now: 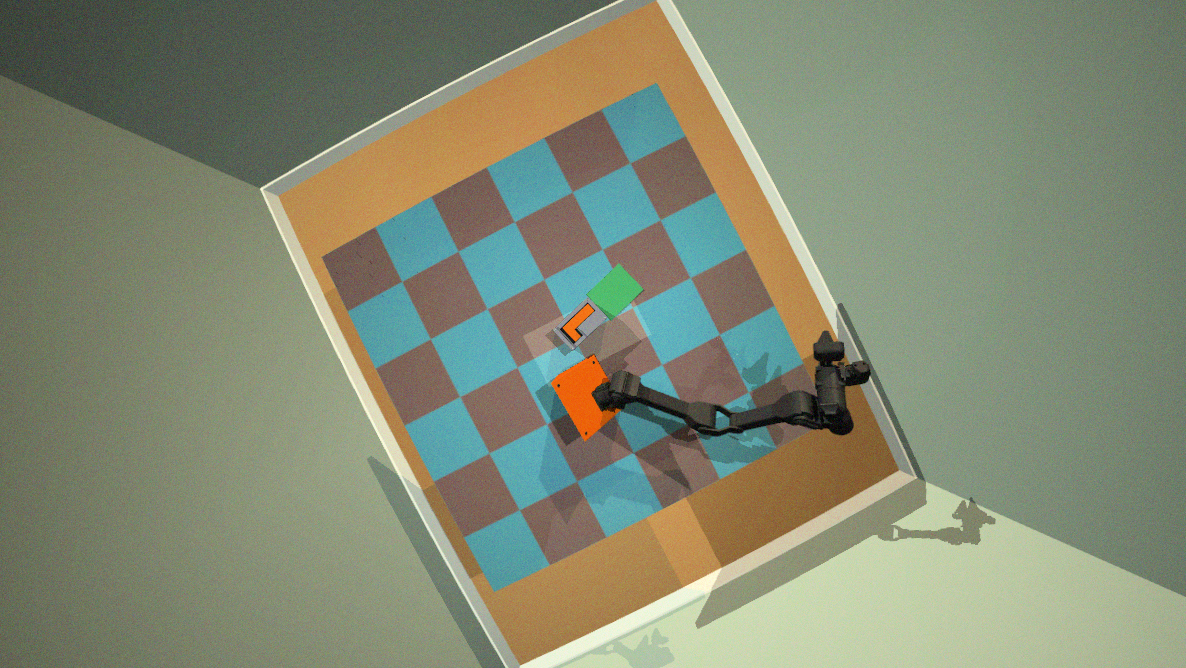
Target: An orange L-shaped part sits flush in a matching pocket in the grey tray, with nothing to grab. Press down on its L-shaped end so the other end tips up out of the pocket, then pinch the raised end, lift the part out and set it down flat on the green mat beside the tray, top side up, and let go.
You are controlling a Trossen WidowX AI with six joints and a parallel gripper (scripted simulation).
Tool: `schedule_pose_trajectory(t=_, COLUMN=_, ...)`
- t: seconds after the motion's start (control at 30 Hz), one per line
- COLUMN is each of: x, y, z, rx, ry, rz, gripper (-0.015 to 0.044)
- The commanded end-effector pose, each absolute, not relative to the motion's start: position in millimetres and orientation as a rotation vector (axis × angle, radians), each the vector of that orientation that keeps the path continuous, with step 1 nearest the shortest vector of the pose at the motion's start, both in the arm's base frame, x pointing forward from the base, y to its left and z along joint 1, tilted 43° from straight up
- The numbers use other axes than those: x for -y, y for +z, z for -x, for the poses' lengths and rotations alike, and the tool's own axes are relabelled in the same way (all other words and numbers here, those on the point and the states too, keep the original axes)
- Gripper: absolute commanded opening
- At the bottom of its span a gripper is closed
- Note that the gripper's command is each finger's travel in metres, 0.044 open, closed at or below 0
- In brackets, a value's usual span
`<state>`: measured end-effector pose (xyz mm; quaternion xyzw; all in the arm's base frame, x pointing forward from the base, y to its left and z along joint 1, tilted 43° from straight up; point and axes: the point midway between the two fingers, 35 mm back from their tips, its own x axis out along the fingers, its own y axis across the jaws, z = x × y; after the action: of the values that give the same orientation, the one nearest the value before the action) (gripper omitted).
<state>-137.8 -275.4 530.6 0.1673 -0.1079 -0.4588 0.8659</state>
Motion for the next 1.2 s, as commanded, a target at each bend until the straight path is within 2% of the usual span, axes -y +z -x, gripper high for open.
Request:
schedule_pose_trajectory(t=0.0, x=274, y=533, z=137, rx=0.238, ry=-0.962, rz=-0.342, gripper=0.0374)
schedule_pose_trajectory(t=0.23, x=225, y=580, z=71, rx=0.321, ry=-0.929, rz=-0.182, gripper=0.019)
schedule_pose_trajectory(t=0.27, x=218, y=584, z=61, rx=0.316, ry=-0.922, rz=-0.154, gripper=0.018)
schedule_pose_trajectory(t=0.43, x=175, y=608, z=6, rx=0.361, ry=-0.848, rz=-0.053, gripper=0.018)
schedule_pose_trajectory(t=0.73, x=98, y=608, z=-100, rx=0.321, ry=-0.715, rz=0.132, gripper=0.018)
schedule_pose_trajectory(t=1.1, x=2, y=546, z=-225, rx=0.138, ry=-0.452, rz=0.359, gripper=0.018)
schedule_pose_trajectory(t=1.17, x=2, y=536, z=-236, rx=0.129, ry=-0.442, rz=0.359, gripper=0.018)
